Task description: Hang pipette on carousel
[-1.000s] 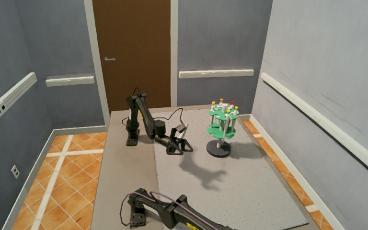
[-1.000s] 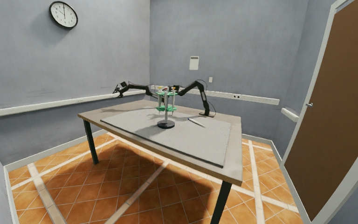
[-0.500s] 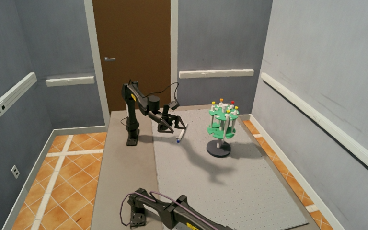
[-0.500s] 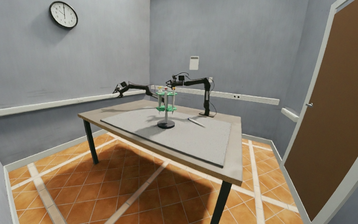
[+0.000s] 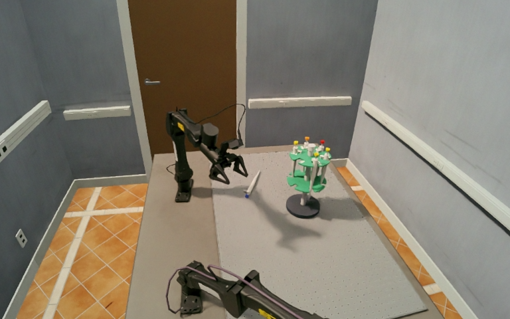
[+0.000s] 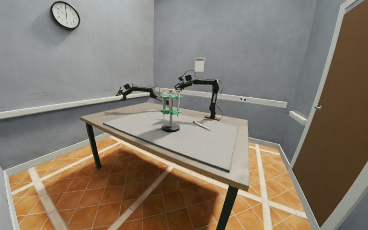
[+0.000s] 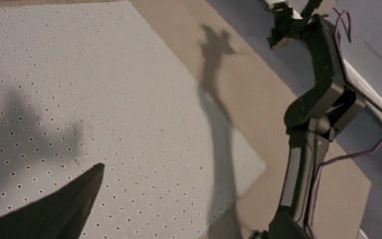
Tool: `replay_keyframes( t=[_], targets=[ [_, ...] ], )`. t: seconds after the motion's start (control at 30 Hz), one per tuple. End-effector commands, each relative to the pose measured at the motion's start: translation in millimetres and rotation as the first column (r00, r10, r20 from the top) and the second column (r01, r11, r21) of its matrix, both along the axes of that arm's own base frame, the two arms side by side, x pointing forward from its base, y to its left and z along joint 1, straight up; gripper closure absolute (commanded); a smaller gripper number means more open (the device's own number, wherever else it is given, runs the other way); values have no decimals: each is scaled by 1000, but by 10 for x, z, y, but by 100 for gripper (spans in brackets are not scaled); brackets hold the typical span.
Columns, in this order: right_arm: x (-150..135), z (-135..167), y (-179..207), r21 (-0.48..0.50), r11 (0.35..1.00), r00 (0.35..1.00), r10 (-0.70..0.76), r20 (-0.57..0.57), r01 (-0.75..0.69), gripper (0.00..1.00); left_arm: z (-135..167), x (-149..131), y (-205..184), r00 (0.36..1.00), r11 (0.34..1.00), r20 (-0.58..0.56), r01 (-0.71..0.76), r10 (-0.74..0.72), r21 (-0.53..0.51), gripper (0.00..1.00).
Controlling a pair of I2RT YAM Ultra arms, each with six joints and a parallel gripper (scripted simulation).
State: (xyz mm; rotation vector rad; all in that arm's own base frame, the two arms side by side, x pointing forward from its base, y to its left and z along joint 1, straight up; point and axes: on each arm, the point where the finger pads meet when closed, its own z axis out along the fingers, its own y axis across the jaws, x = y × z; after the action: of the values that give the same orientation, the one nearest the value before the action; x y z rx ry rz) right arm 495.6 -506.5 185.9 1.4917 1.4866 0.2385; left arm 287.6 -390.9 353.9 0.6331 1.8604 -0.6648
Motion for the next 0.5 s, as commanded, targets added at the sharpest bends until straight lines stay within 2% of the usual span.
replay_keyframes(
  t=[0.0,0.1,0.17,0.23,0.47],
  targets=[
    [7,223,-49,129,990,985,75,-154,-55,0,151,-173,222,999,996,-26,36,-34,80,0],
    [7,223,-49,129,990,985,75,-154,-55,0,186,-297,401,997,989,-46,59,-54,133,0],
    [7,223,-49,129,990,985,75,-154,-55,0,207,-448,455,996,988,-46,78,-73,133,0],
    [7,223,-49,129,990,985,75,-154,-55,0,214,-448,545,996,983,-59,83,-74,163,0],
    [7,223,-49,129,990,985,75,-154,-55,0,246,-727,809,990,969,-83,126,-110,212,0]
  ],
)
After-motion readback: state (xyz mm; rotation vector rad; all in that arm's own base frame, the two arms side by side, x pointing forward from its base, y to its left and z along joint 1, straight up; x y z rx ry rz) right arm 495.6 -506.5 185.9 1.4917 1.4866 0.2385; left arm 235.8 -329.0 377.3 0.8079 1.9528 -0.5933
